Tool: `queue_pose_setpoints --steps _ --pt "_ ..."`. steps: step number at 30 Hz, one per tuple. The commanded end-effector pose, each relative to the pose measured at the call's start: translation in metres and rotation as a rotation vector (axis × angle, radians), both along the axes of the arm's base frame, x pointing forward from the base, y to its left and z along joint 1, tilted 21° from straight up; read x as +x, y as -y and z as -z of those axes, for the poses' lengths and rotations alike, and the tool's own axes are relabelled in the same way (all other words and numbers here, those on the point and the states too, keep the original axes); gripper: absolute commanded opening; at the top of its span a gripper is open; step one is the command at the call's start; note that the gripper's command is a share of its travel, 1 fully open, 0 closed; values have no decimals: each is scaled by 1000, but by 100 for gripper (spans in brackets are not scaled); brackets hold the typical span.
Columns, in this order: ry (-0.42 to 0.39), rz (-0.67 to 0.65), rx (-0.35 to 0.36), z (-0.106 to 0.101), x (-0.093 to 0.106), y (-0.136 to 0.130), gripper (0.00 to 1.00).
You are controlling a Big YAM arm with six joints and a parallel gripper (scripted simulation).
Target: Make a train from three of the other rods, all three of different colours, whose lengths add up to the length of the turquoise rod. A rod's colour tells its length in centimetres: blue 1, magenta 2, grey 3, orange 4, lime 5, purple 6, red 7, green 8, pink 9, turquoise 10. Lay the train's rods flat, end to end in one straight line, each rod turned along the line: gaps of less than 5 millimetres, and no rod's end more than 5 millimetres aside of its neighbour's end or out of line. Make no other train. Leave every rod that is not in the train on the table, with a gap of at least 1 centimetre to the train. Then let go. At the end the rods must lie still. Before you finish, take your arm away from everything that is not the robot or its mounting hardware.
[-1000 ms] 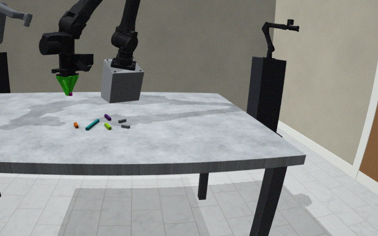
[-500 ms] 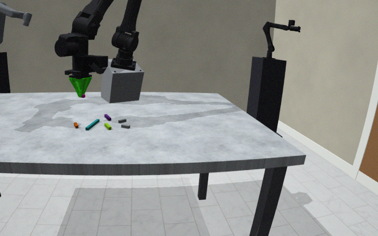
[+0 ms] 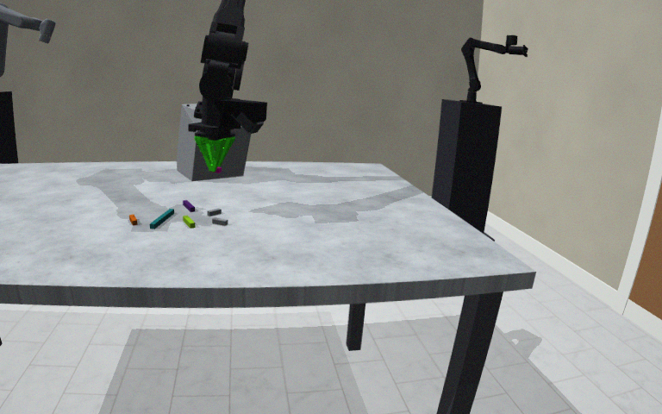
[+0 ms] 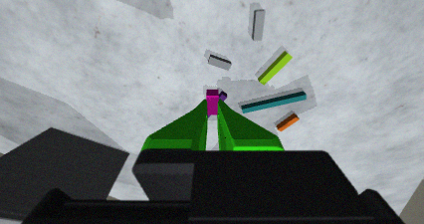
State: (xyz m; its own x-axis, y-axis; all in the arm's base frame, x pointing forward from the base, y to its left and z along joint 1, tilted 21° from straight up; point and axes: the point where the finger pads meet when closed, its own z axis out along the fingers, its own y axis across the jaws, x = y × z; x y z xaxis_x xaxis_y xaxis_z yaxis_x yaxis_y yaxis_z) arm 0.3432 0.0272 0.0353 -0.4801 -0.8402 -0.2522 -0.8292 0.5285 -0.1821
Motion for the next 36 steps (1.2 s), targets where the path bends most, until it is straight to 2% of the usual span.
queue_pose_setpoints --steps 1,6,7,9,13,14,15,17,20,27,36 --pt "37 126 69 -17 -5 -42 4" --pt "18 150 64 -13 -6 -34 4" --pt "35 139 76 -18 -11 -53 4" --pt "37 161 90 -20 -20 -70 4" --pt "41 179 105 -22 -27 -85 4" --pt "55 179 112 -28 -21 -87 4" --pt "61 192 114 -30 -17 -84 4" --pt "27 203 99 -21 -19 -80 4" --pt "47 201 110 -29 -19 -81 4" --pt "46 189 110 -29 -20 -85 4" --pt "15 181 96 0 -26 -87 4"
